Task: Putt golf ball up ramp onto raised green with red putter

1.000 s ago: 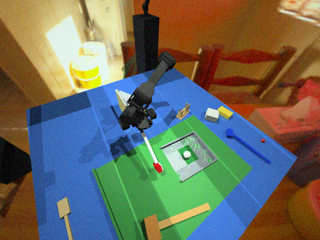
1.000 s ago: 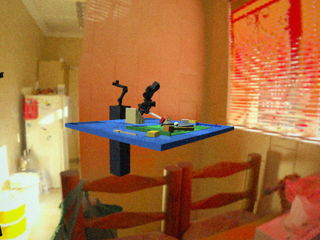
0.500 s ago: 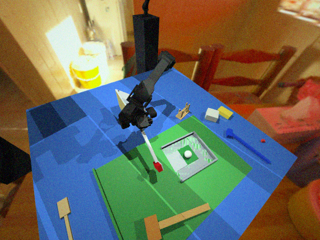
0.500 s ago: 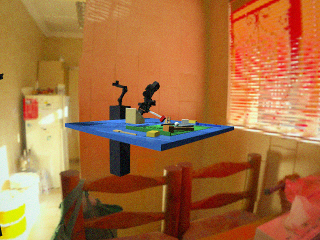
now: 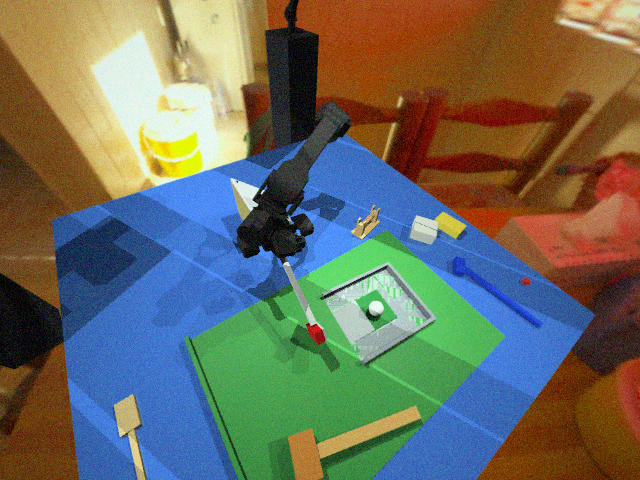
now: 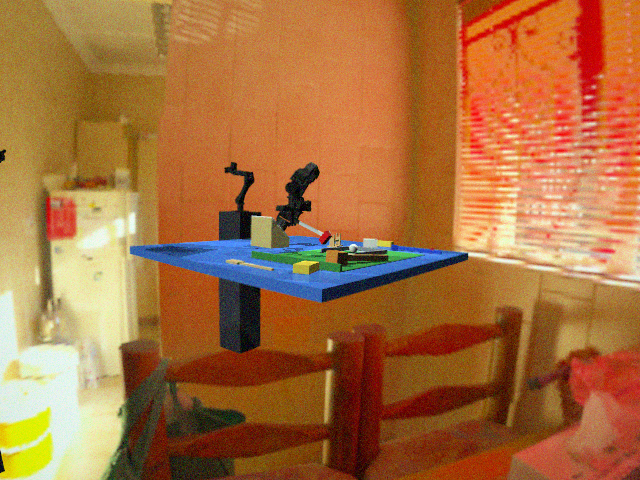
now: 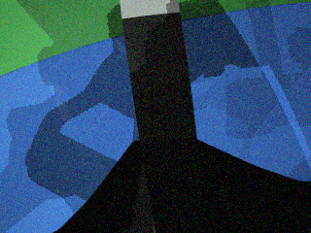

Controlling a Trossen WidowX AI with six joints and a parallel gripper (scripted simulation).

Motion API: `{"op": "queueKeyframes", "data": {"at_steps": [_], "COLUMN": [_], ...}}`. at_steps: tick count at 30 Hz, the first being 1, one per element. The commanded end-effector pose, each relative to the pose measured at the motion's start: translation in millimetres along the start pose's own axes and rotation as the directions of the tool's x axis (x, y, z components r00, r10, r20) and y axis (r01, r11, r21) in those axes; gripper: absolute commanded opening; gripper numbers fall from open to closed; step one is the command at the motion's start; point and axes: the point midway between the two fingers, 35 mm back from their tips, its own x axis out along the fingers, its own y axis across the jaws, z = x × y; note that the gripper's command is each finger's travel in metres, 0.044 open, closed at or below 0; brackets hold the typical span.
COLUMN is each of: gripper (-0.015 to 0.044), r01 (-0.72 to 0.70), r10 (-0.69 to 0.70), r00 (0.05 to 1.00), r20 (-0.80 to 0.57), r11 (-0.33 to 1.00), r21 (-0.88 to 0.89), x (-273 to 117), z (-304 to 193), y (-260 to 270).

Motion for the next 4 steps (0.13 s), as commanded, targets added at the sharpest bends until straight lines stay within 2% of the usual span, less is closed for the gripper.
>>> {"op": "queueKeyframes", "data": {"at_steps": [1, 4], "gripper": [0.0, 0.0], "r01": [0.001, 0.001], "r10": [-0.001, -0.001], "r00": [1.0, 1.0], "r20": [0.002, 0.002], "r11": [1.0, 1.0], "r21": [0.0, 0.0], "x": [0.1, 0.1], "z": [0.3, 0.3], "y": [-0.4, -0.4]}}
